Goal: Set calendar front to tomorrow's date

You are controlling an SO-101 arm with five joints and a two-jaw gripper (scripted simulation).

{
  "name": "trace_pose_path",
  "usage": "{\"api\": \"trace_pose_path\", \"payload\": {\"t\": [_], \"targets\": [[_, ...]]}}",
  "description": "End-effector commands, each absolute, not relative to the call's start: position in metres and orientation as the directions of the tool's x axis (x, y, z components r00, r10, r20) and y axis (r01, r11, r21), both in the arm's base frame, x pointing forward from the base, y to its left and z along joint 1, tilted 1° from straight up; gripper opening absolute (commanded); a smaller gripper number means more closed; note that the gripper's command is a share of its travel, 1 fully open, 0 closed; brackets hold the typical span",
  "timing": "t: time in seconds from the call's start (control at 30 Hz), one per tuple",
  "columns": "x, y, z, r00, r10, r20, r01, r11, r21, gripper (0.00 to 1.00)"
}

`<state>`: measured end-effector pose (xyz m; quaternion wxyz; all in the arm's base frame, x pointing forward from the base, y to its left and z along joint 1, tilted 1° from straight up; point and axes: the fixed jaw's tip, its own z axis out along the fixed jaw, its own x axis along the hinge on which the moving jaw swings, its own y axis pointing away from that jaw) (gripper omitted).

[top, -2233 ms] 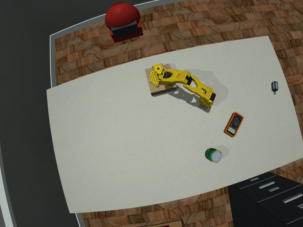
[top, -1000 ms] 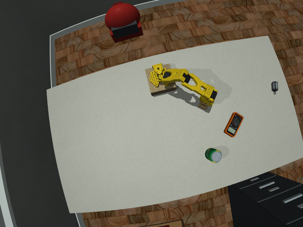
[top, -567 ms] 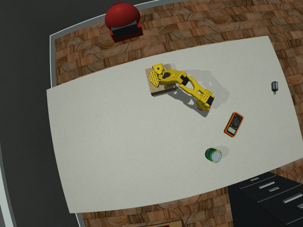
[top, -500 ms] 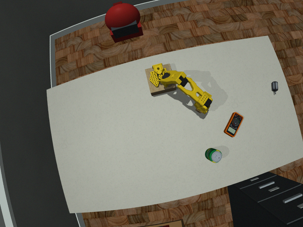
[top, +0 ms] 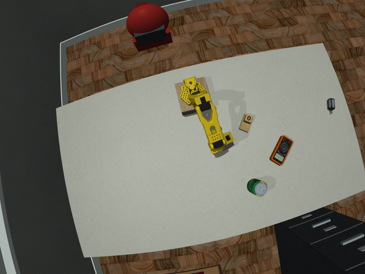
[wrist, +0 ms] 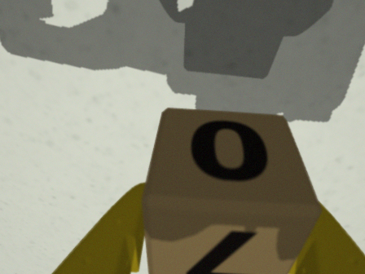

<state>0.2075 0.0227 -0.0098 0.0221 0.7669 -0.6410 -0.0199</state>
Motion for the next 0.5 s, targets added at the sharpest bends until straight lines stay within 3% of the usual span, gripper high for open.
{"api": "trace_pose_path", "payload": {"t": [0.0,0.47], "targets": [[0.210,-0.016,-0.009,0.002,-1.000,-0.002,-1.000,-0.002,0.024,0.00],[0.191,-0.062,-0.014,-0.234,-0.972,-0.002,-0.972,0.234,0.027,0.00]]}}
